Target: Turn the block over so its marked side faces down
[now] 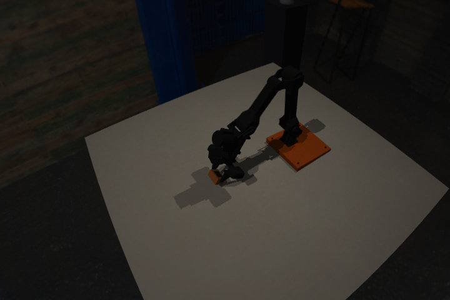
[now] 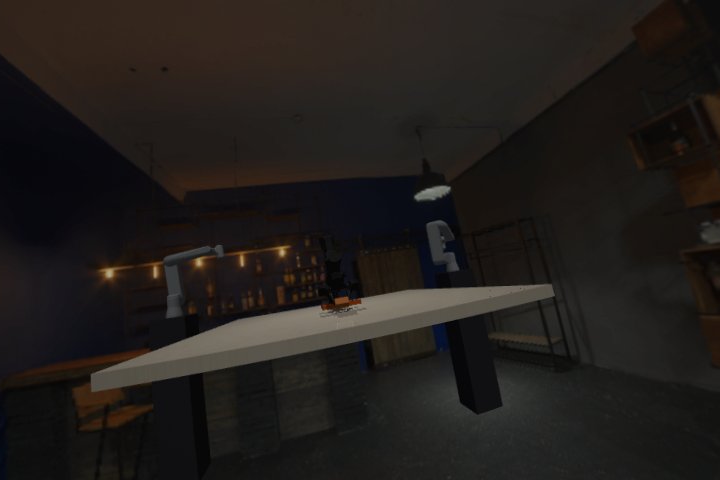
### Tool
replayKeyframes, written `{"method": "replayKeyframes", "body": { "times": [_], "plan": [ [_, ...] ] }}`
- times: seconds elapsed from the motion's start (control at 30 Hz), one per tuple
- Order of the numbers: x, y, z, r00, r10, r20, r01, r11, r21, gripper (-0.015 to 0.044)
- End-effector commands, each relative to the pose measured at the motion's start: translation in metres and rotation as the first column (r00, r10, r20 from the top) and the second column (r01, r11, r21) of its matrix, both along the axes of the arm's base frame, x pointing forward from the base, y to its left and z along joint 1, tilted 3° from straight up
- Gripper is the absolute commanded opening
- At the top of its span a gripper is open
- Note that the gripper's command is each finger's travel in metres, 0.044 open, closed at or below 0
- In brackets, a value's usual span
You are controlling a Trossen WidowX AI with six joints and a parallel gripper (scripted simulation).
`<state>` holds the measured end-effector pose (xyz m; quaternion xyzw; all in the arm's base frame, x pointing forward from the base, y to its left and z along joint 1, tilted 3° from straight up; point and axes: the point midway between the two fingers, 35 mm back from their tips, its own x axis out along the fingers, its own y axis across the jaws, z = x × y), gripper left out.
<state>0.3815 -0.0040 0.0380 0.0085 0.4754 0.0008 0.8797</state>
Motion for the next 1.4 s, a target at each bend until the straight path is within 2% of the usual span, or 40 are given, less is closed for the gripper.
{"method": "replayKeyframes", "body": {
  "times": [0.0, 0.5, 1.03, 1.37],
  "plan": [
    [0.004, 0.001, -0.007, 0.998, 0.011, 0.054, -0.011, 1.000, -0.015, 0.0000],
    [0.011, 0.001, -0.029, 0.962, 0.005, 0.275, -0.001, 1.000, -0.016, 0.0000],
    [-0.005, 0.000, -0.029, 0.872, -0.012, 0.489, 0.015, 1.000, -0.002, 0.0000],
    [-0.008, -0.001, -0.025, 0.849, -0.014, 0.528, 0.017, 1.000, -0.001, 0.0000]
  ]
}}
